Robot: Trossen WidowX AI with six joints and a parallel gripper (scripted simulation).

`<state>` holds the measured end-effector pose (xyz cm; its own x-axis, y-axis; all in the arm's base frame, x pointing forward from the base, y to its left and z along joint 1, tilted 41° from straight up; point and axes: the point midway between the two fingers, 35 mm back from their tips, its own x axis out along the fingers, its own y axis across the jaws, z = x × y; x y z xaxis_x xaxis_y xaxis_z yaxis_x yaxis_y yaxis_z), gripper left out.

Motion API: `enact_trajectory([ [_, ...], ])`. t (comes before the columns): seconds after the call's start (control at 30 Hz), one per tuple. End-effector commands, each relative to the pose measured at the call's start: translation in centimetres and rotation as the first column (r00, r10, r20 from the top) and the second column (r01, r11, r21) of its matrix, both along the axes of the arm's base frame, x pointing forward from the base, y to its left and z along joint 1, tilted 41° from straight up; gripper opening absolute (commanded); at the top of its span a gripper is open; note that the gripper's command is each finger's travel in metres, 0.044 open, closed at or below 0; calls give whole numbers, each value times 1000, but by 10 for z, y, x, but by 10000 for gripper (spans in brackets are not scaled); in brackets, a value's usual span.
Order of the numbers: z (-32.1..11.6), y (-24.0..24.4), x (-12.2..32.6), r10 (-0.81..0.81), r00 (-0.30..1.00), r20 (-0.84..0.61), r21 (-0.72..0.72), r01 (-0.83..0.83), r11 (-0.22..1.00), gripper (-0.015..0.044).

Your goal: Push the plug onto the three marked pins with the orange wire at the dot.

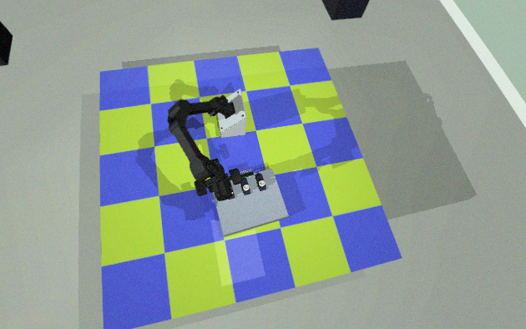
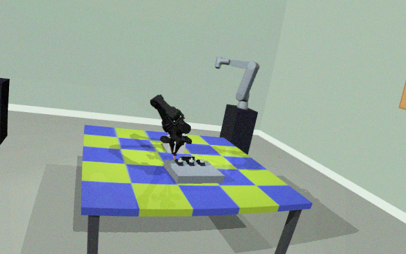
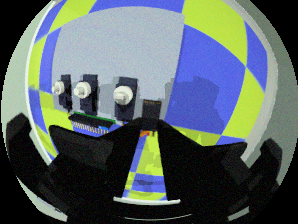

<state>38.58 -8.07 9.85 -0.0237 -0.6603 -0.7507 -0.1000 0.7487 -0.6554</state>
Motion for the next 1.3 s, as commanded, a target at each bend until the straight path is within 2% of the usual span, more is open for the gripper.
enact_trajectory([
  [0.0,-4,10,-12,-6,1000,1,6,6,1000,0],
  [1.1,-45,56,-131,-45,999,28,5,45,999,0],
  [1.27,-48,54,-134,-46,999,28,5,46,999,0],
])
